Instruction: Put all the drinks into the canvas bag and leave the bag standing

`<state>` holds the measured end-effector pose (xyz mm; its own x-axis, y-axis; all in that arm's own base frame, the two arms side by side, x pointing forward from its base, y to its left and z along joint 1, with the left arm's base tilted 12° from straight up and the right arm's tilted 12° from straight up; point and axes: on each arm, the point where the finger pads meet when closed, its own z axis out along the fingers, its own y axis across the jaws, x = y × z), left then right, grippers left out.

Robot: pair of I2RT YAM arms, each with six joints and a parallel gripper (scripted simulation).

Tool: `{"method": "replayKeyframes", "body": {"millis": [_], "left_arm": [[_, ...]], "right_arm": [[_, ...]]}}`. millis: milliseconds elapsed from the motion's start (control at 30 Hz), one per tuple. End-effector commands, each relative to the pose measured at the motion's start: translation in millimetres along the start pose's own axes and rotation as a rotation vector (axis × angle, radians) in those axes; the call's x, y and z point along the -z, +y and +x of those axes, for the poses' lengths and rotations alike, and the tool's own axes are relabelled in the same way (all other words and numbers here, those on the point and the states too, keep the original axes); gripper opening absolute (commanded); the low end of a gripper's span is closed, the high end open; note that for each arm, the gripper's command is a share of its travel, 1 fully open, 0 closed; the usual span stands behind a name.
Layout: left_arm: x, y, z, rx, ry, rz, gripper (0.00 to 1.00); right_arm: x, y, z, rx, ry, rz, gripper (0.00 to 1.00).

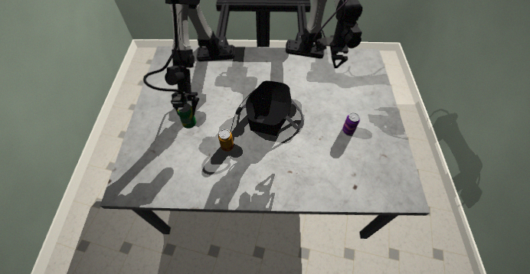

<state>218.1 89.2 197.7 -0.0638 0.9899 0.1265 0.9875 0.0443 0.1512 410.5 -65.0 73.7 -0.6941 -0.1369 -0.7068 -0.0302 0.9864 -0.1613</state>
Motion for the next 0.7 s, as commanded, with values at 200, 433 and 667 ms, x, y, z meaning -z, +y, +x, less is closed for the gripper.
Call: {"method": "replayKeyframes", "body": {"millis": [200,433,667], "left_arm": [[2,3,-1,-0.004,-0.004,-0.019,1.00],[2,3,-1,-0.004,-0.004,-0.019,1.00],[2,3,-1,-0.004,-0.004,-0.019,1.00]], "right_arm": [[4,-7,-36,-0.010,-0.116,0.015,0.70],[15,21,-29,-0.019,-0.116,0.028,0.70],[17,35,-24,-0.027,-0.109,0.029,0.70]]}}
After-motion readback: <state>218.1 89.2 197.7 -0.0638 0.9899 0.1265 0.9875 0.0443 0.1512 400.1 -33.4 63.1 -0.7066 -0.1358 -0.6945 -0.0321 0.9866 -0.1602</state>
